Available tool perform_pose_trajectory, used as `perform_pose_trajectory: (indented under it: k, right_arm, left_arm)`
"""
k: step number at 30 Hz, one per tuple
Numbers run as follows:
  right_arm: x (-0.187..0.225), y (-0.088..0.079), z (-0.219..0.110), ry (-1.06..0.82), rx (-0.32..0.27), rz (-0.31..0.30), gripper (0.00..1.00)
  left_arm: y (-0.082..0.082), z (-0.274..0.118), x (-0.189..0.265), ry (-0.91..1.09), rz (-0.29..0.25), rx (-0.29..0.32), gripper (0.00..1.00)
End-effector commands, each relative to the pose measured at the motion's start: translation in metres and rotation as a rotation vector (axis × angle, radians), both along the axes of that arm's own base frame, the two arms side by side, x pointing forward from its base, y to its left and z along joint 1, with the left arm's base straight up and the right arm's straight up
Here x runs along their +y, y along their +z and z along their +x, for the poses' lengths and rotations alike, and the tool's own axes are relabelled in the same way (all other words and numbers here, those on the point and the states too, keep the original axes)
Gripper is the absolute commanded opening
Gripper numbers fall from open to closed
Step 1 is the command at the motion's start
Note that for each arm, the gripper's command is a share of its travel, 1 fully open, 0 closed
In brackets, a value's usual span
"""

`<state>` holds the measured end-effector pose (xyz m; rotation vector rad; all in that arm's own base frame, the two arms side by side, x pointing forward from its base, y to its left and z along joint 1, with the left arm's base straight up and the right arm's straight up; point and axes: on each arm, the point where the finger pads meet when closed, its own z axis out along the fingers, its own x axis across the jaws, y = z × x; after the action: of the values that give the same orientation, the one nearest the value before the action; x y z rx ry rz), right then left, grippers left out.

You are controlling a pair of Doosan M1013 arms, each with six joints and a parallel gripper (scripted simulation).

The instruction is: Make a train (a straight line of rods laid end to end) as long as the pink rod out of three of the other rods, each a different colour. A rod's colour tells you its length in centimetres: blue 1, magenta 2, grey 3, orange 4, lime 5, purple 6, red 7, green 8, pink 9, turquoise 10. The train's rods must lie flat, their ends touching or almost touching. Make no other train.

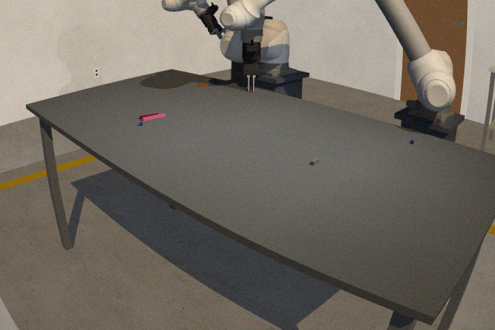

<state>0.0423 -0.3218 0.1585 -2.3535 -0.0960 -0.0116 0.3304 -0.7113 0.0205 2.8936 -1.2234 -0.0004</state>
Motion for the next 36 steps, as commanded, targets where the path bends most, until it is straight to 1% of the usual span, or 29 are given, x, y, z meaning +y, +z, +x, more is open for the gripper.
perform_pose_trajectory:
  k: [1,29,32,34,36]
  right_arm:
    - [0.000,0.000,0.000,0.000,0.000,-0.001,1.00]
    - [0.000,0.000,0.000,0.000,0.000,-0.001,1.00]
    - [0.000,0.000,0.000,0.000,0.000,-0.001,1.00]
    - [0.000,0.000,0.000,0.000,0.000,-0.001,1.00]
    - [0.000,0.000,0.000,0.000,0.000,-0.001,1.00]
  left_arm:
    - [0.001,0.000,0.000,0.000,-0.001,-0.001,0.24]
    - [0.002,0.000,0.000,0.000,-0.001,-0.001,0.24]
    - [0.007,0.000,0.000,0.000,-0.001,-0.001,0.24]
    - [0.015,0.000,0.000,0.000,-0.001,-0.001,0.24]
    - [0.027,0.000,0.000,0.000,-0.001,-0.001,0.24]
